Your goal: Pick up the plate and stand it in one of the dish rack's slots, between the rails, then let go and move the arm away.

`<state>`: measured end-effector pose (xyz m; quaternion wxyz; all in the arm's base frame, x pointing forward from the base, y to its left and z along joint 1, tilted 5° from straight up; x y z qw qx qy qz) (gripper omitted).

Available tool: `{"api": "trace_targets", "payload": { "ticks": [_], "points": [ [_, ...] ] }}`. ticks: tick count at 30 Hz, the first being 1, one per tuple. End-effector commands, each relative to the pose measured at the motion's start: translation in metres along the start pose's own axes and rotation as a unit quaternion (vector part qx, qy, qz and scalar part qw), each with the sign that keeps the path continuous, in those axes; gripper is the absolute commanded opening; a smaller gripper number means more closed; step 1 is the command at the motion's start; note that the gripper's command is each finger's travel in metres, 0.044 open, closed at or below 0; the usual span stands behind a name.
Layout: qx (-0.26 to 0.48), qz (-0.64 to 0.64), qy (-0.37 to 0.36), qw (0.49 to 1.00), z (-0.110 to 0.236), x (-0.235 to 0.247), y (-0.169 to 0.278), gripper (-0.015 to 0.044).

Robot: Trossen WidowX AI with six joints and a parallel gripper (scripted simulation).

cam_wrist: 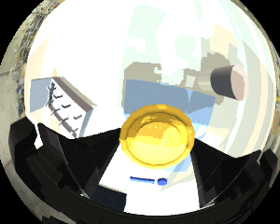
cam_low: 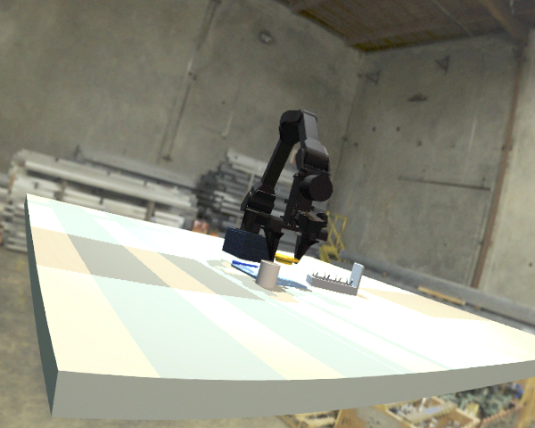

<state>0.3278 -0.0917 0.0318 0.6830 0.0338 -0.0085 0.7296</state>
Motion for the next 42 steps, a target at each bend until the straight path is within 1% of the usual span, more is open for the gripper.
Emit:
{"api": "trace_targets", "payload": {
  "ticks": [1, 14, 24, 29, 35, 42],
  "points": [
    [-0.008, 0.002, 0.002, 1.000, 0.023, -0.002, -0.004, 0.0000],
    [-0.011, -0.001, 0.003, 1.000, 0.092, -0.002, -0.006, 0.0000],
    [-0.008, 0.000, 0.003, 1.000, 0.131, -0.002, -0.003, 0.0000],
    [-0.008, -0.012, 0.002, 1.000, 0.134, 0.003, -0.002, 0.0000],
    [-0.007, -0.113, 0.000, 0.994, 0.135, 0.045, 0.016, 0.0000],
    [-0.006, -0.230, -0.002, 0.973, 0.132, 0.088, 0.043, 0.0000]
  ]
}}
Point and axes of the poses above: the point midway between the two fingers, 35 mm back from their tips, its own z axis back along the fingers, its own x axis across the jaws, y = z × x, the point moved 4 cm from there along z, back along the fingers, and after that the axes turned 3 degrees about z, right-handed, at the moved point
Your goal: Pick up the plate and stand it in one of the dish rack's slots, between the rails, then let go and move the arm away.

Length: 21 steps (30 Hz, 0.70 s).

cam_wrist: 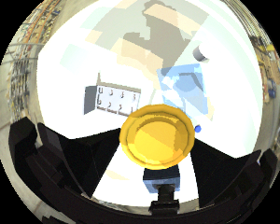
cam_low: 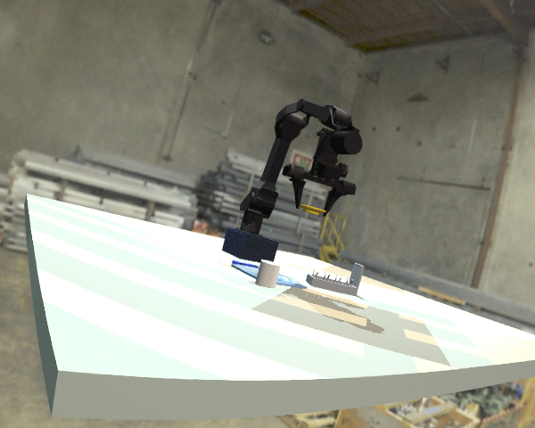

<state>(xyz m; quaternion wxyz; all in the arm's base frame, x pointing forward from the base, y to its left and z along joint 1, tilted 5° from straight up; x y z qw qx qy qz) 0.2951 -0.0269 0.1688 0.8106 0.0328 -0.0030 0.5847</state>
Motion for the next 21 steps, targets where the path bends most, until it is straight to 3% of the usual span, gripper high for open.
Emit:
{"api": "trace_targets", "payload": {
  "ticks": [1, 7, 21],
  "points": [
    [-0.003, -0.048, -0.004, 0.999, 0.000, 0.010, 0.017, 0.0000],
    [-0.006, -0.049, -0.010, 0.999, -0.003, 0.012, 0.015, 0.0000],
    [-0.074, -0.010, -0.133, 0.988, -0.053, 0.026, -0.033, 0.0000]
  ]
}}
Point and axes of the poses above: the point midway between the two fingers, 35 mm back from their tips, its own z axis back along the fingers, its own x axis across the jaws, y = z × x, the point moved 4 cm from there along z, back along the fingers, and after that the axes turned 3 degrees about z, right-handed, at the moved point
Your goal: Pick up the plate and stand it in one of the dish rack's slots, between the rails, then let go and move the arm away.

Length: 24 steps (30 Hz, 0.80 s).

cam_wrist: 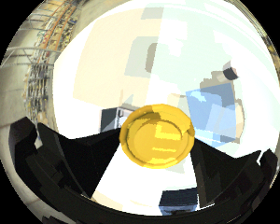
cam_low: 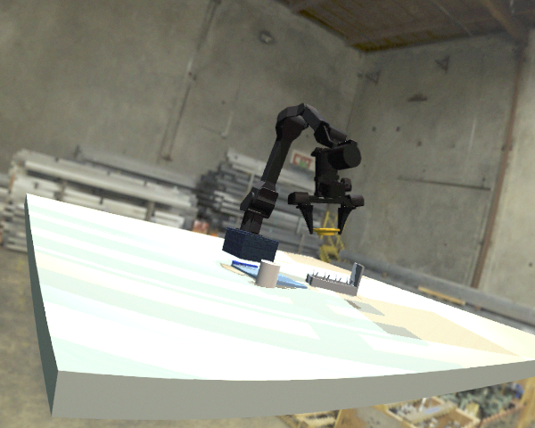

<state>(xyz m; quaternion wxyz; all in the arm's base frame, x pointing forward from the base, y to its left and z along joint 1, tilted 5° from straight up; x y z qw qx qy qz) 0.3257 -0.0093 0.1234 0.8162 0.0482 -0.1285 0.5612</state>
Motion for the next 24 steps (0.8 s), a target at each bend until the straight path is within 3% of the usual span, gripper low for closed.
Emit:
{"api": "trace_targets", "payload": {
  "ticks": [1, 24],
  "points": [
    [-0.016, 0.012, -0.032, 0.999, -0.012, 0.000, -0.009, 0.0000],
    [-0.146, 0.119, -0.211, 0.959, -0.075, -0.008, -0.046, 0.0000]
  ]
}}
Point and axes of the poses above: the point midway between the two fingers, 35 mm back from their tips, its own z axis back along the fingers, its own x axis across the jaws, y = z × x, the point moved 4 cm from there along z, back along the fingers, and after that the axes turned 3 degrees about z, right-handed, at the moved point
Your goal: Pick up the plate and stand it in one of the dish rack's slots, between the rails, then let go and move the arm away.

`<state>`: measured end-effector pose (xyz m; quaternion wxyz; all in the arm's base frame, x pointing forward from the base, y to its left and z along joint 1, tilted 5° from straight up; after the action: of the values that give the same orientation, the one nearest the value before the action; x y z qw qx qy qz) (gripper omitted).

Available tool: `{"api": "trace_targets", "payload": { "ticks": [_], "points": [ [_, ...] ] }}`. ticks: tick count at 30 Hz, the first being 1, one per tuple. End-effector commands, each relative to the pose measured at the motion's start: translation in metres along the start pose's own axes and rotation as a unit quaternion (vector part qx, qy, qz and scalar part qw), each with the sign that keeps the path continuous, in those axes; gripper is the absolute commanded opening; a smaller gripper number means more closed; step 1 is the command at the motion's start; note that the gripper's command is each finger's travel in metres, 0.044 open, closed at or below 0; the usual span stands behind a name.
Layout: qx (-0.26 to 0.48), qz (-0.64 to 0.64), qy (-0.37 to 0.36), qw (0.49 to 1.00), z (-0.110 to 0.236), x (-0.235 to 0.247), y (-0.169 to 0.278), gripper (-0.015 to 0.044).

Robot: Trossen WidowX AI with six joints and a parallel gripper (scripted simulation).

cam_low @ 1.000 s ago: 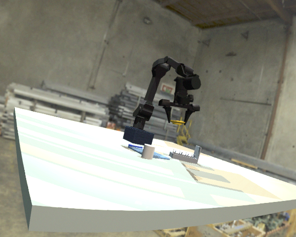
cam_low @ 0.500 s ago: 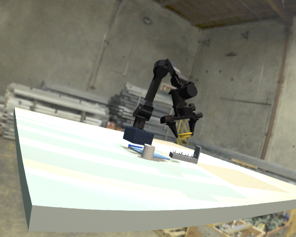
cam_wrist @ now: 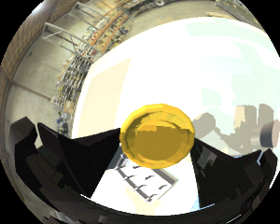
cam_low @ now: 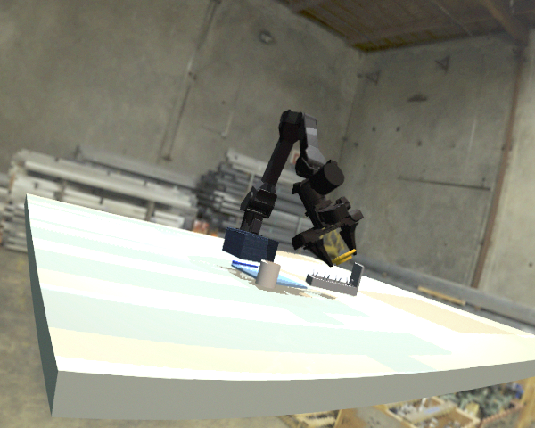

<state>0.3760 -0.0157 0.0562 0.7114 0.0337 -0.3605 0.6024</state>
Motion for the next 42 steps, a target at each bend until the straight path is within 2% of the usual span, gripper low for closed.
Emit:
{"api": "trace_targets", "payload": {
  "ticks": [1, 21, 42],
  "points": [
    [-0.020, 0.021, -0.026, 0.999, -0.005, -0.005, 0.000, 0.0000],
    [-0.135, 0.167, -0.151, 0.965, -0.019, -0.024, 0.016, 0.0000],
    [-0.239, 0.344, -0.244, 0.875, -0.004, -0.027, 0.060, 0.0000]
  ]
}}
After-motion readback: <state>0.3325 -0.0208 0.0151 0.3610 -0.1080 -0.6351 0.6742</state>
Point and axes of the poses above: the point midway between the two fingers, 35 mm back from their tips, its own z axis back along the fingers, its own x axis across the jaws, y = z × x, the point moved 4 cm from there along z, back along the fingers, and after that the axes turned 3 degrees about z, right-handed, at the moved point
